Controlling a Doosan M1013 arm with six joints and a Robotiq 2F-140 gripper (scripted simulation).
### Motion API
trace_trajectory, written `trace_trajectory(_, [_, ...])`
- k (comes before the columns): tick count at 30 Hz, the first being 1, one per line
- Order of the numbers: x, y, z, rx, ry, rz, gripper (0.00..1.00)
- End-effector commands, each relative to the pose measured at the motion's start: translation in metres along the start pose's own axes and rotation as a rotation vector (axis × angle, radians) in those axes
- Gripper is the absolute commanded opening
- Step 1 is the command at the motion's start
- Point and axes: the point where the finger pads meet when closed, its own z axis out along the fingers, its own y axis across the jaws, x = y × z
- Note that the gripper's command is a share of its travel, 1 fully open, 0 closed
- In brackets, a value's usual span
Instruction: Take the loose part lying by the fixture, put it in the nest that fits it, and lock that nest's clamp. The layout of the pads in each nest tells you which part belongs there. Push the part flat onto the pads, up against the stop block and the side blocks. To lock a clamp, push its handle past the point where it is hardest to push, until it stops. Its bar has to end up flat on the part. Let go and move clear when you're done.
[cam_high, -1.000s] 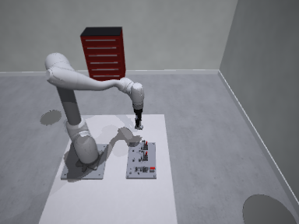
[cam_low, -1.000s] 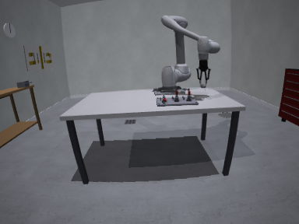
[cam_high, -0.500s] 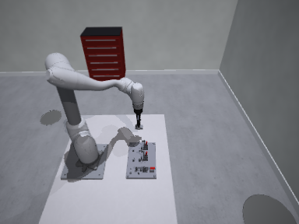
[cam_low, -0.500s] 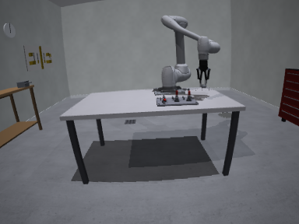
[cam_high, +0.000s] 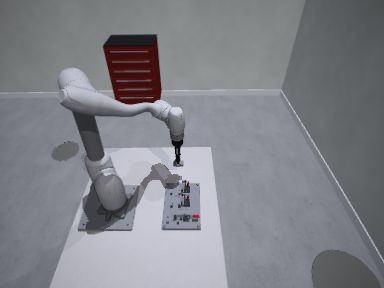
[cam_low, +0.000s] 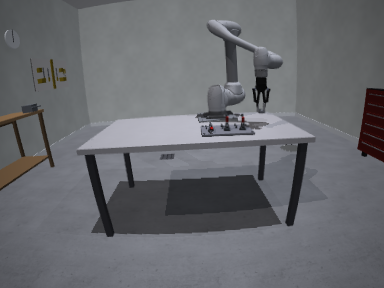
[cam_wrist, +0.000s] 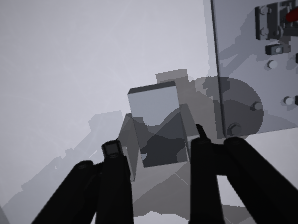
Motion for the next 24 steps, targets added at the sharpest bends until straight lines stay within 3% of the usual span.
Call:
trace_trajectory(1, [-0.001, 0.0, 0.001, 0.0, 0.0, 0.0, 0.1])
trace_trajectory(24, [-0.011, 0.0, 0.016, 0.0, 0.0, 0.0, 0.1])
